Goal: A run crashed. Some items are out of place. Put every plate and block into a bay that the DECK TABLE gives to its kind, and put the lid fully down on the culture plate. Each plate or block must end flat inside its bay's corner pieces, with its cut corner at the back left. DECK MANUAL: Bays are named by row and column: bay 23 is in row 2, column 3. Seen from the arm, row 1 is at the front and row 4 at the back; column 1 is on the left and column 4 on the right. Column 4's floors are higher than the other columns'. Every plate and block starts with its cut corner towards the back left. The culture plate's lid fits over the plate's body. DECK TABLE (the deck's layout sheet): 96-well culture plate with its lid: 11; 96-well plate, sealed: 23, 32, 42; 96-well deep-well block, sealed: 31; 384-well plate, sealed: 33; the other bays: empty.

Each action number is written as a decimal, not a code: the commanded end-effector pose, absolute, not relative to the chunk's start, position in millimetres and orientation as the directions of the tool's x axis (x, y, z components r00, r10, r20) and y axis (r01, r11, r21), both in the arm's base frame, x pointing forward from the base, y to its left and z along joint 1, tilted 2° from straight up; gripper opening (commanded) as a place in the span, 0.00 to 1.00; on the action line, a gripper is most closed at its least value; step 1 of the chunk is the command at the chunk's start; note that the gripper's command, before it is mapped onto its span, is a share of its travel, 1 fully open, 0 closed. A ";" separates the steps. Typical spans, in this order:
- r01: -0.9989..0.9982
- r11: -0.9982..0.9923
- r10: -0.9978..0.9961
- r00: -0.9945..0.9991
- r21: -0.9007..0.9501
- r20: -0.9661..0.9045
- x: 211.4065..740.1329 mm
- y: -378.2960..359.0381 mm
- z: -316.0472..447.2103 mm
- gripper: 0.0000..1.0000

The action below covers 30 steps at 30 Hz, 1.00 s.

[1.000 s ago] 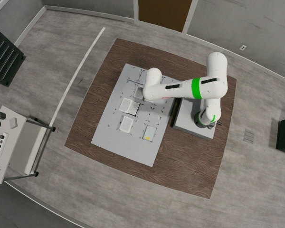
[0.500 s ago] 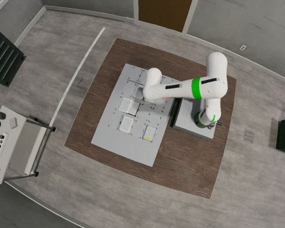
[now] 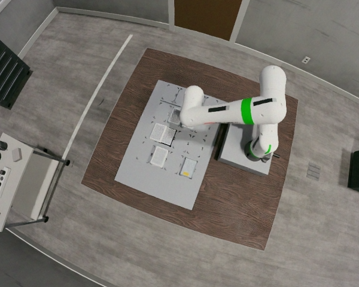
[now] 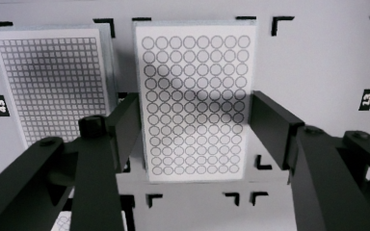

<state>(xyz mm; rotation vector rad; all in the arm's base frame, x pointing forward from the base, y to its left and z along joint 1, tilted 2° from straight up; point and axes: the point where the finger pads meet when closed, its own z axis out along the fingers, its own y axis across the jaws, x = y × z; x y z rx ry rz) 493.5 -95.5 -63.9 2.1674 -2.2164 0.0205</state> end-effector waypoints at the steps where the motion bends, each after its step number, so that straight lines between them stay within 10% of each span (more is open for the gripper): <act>1: -1.000 0.023 -0.999 -0.022 0.018 0.039 494.2 -95.7 -64.2 0.10; 30: -1.000 0.023 -0.999 -0.022 0.018 0.039 494.0 -96.0 -71.5 0.10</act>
